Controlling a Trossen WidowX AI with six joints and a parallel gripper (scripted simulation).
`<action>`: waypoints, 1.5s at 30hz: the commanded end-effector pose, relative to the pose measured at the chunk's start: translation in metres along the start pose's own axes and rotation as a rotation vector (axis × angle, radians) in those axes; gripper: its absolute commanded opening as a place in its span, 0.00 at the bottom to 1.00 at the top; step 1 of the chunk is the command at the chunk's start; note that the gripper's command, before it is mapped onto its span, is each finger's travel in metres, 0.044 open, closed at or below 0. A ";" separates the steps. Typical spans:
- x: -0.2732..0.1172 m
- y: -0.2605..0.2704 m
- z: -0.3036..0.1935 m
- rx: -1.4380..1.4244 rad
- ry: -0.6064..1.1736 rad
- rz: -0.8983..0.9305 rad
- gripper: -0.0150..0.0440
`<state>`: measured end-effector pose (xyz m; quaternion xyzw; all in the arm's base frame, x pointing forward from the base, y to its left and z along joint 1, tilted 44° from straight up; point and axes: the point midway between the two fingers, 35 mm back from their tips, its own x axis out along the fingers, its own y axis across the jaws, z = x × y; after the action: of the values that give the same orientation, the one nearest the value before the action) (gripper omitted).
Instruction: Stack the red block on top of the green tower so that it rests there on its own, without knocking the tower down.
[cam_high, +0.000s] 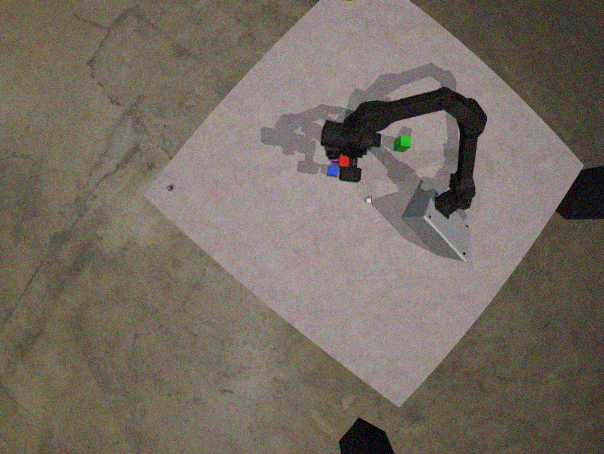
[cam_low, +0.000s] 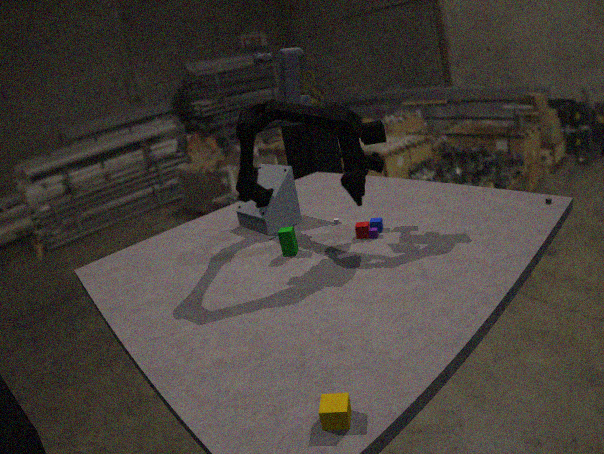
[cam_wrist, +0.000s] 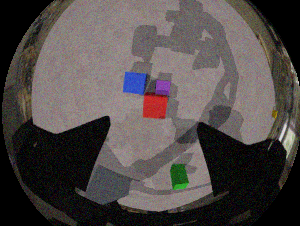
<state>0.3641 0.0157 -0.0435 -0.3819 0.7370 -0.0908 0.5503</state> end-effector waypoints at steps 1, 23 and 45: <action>0.001 0.001 -0.002 0.004 0.023 0.013 1.00; 0.058 -0.004 -0.008 0.021 0.049 0.002 1.00; 0.094 -0.004 -0.010 0.022 0.050 0.000 1.00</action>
<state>0.3512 -0.0469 -0.1026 -0.3700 0.7472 -0.1083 0.5413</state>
